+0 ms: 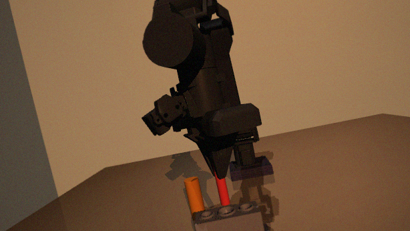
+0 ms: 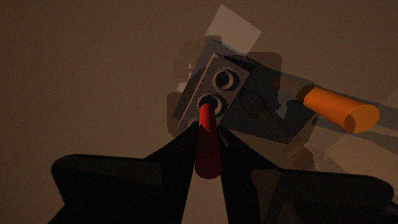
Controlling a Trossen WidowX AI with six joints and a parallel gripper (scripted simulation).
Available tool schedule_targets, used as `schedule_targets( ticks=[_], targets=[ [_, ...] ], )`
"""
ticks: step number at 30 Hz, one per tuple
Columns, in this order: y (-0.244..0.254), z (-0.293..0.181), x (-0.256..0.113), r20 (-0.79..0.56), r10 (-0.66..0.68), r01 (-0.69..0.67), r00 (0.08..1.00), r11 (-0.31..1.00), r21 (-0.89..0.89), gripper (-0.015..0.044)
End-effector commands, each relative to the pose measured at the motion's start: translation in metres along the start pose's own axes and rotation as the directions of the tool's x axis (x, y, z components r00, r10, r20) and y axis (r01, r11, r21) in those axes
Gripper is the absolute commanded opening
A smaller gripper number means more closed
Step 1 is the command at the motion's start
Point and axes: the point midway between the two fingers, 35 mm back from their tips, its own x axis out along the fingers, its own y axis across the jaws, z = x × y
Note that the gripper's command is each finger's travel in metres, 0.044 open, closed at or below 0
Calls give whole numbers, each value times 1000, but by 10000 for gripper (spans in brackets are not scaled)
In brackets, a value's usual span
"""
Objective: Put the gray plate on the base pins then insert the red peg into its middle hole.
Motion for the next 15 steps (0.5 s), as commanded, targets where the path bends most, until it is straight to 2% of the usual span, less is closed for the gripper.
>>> schedule_targets(
  ticks=[1, 15],
  targets=[
    [-2, -1, 8, -5, -9, 9, 1000, 1000, -2, 0],
    [-1, 0, 14, -3, -4, 4, 1000, 1000, 1, 0]
  ],
)
